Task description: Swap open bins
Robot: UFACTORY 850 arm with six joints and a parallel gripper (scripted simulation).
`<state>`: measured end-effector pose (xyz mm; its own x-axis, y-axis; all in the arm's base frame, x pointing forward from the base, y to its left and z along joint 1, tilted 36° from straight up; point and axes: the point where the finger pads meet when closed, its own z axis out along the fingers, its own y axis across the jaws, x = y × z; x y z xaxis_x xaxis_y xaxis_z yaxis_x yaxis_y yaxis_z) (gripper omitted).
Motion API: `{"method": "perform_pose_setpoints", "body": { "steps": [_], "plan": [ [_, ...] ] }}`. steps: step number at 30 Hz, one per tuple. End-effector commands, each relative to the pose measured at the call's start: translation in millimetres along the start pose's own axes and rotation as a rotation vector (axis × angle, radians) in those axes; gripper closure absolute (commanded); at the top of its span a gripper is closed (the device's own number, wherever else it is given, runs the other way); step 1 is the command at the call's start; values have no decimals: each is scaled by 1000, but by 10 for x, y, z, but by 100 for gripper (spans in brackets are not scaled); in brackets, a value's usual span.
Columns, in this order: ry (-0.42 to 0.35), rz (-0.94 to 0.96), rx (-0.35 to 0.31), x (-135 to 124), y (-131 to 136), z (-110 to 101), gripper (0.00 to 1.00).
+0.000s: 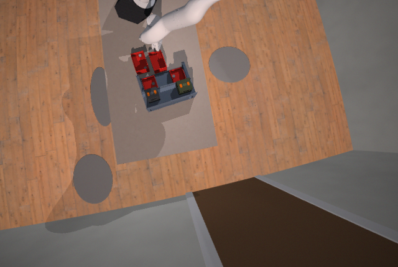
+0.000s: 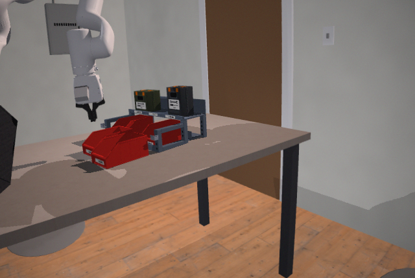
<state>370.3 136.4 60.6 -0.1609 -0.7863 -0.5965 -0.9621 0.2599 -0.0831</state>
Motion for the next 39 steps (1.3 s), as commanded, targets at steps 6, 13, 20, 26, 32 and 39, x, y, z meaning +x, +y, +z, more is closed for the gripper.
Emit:
{"method": "perform_pose_setpoints", "body": {
  "steps": [6,13,20,26,32,39],
  "plan": [
    [20,468,-29,-294,-147,-166,100],
    [25,766,-18,-448,-216,-258,100],
    [43,964,-39,-490,-235,-284,100],
    [44,973,-38,-495,-237,-287,74],
    [44,973,-38,-495,-237,-287,74],
    [44,973,-38,-495,-237,-287,74]
  ]
}}
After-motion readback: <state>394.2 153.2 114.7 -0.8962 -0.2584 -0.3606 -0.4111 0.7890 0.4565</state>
